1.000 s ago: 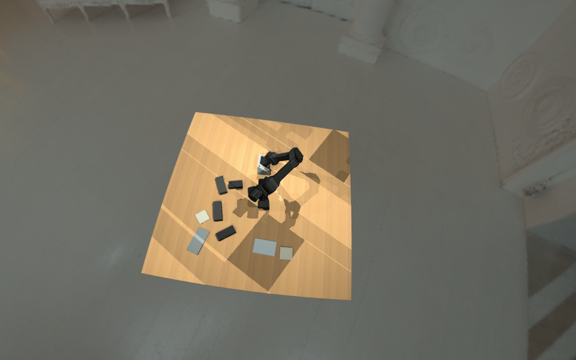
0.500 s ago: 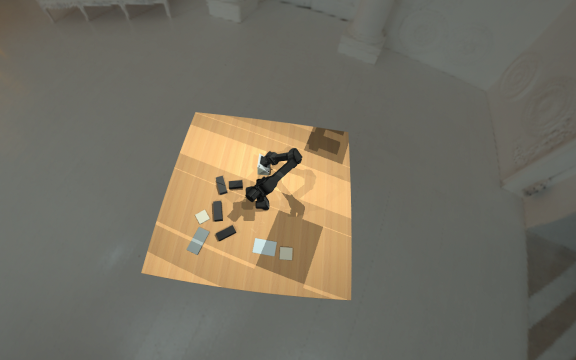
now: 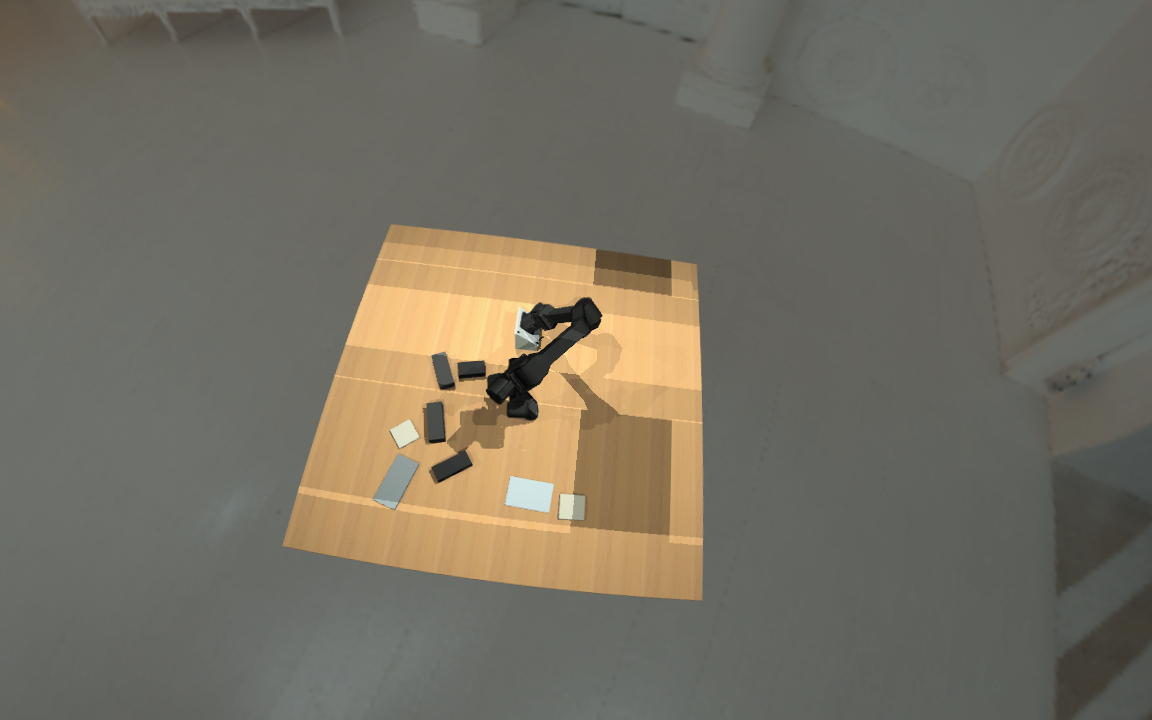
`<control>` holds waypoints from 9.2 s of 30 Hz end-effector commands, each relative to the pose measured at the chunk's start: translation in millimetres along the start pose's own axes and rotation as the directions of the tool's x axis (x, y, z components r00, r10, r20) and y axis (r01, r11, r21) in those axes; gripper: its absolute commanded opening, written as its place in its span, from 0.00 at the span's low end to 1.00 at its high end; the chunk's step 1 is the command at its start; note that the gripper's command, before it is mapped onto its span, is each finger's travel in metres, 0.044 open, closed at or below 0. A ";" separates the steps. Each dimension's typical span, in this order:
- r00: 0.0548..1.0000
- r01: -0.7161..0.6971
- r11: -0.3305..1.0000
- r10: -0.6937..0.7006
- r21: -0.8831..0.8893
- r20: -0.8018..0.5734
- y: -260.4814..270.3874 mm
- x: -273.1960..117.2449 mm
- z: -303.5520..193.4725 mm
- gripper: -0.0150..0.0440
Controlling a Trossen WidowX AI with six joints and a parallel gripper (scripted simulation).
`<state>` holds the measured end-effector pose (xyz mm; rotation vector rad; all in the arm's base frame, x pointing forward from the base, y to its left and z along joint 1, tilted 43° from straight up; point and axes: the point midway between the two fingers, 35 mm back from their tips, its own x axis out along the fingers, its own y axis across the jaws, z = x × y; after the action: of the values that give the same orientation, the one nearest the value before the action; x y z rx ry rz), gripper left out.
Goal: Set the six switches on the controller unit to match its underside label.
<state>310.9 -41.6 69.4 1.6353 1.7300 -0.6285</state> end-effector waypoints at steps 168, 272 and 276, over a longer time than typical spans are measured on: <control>1.000 0.015 1.000 -0.015 -0.009 0.002 -1.1 82.1 100.2 0.83; 1.000 0.021 1.000 -0.021 -0.017 0.013 -1.0 5.1 45.1 0.25; 1.000 0.016 1.000 -0.016 -0.014 0.009 -0.3 5.3 44.5 0.43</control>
<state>317.0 -70.8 36.0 1.6084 1.7385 -0.6285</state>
